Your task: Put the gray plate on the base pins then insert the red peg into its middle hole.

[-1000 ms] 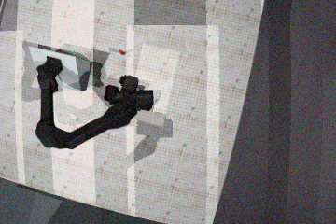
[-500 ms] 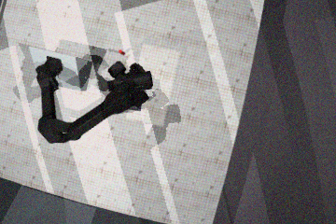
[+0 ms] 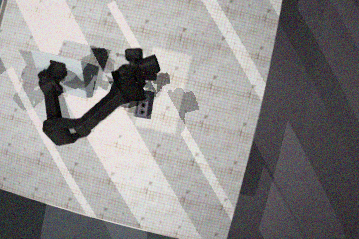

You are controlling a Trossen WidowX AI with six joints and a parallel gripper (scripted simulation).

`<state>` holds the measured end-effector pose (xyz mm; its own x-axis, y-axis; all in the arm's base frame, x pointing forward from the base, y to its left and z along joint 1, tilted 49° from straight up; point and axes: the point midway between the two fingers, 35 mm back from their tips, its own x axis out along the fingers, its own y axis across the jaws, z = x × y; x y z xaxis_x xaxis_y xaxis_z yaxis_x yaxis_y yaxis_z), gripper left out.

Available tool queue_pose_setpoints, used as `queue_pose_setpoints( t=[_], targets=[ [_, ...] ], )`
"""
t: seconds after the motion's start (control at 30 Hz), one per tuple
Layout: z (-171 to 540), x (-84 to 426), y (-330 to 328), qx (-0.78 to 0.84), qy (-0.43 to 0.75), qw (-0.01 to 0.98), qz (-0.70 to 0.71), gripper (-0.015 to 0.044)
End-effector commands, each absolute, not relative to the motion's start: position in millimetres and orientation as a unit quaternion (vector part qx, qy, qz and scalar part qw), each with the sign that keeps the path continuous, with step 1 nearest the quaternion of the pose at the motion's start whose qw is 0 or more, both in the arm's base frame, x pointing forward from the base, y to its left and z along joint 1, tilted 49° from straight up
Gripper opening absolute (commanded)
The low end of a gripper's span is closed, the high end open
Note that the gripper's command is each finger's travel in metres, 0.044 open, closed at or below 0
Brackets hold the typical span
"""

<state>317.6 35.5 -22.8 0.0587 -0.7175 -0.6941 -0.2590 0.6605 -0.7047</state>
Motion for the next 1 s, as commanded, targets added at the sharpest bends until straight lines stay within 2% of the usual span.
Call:
queue_pose_setpoints(
  t=[0.0, 0.5, 0.97],
  targets=[
    [-70, 276, 63, -0.147, 0.573, 0.702, -0.397, 0.0440],
    [-96, 244, 77, 0.087, 0.405, 0.711, -0.569, 0.0440],
    [-96, 243, 77, 0.097, 0.396, 0.709, -0.575, 0.0440]
  ],
)
